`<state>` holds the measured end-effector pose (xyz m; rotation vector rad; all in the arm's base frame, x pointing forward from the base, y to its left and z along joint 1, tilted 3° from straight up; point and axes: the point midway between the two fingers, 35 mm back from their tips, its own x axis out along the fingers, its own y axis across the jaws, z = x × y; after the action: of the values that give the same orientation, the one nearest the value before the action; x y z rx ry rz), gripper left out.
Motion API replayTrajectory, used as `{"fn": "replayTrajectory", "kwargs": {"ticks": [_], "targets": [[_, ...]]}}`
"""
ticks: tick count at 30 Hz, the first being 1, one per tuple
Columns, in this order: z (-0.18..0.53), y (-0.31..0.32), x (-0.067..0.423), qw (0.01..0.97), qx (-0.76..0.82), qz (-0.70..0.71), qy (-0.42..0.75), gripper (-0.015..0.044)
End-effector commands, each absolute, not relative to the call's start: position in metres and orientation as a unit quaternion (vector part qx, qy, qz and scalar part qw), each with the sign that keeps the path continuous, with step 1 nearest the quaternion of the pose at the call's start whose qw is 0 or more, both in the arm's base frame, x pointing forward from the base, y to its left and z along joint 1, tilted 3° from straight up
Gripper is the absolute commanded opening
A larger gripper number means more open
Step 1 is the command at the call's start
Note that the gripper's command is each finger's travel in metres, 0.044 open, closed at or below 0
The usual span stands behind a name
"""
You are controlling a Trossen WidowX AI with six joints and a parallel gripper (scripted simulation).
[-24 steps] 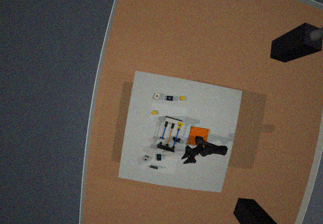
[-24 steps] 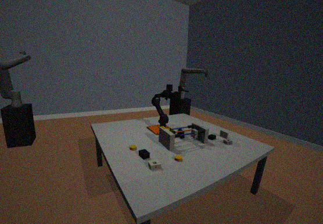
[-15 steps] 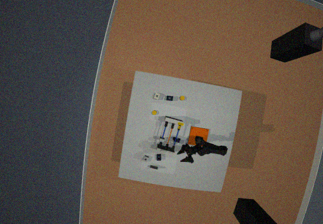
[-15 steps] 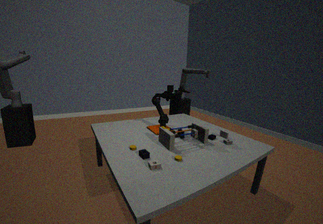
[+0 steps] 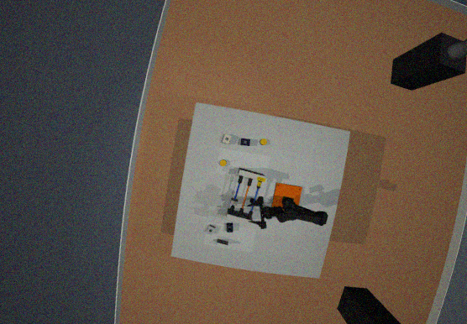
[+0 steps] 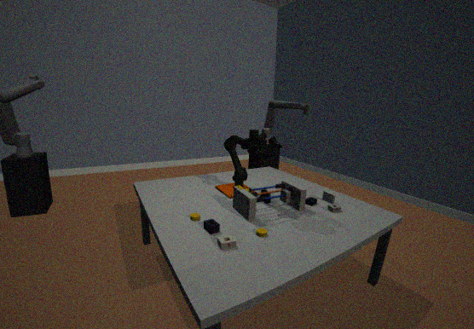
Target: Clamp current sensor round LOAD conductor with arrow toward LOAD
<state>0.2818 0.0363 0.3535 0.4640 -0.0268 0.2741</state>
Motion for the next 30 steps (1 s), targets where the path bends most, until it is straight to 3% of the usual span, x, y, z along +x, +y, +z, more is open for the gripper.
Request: {"fn": "replayTrajectory", "kwargs": {"ticks": [1,15,20,25,30], "targets": [[0.323,0.0,0.316,1.0,0.0,0.0,-0.025,0.044],[0.322,-0.002,0.316,1.0,0.0,-0.003,-0.019,0.044],[0.288,-0.052,0.317,0.986,0.008,-0.076,0.146,0.044],[0.255,-0.1,0.28,0.931,0.053,-0.152,0.328,0.044],[0.244,-0.116,0.249,0.887,0.09,-0.183,0.414,0.044]]}}
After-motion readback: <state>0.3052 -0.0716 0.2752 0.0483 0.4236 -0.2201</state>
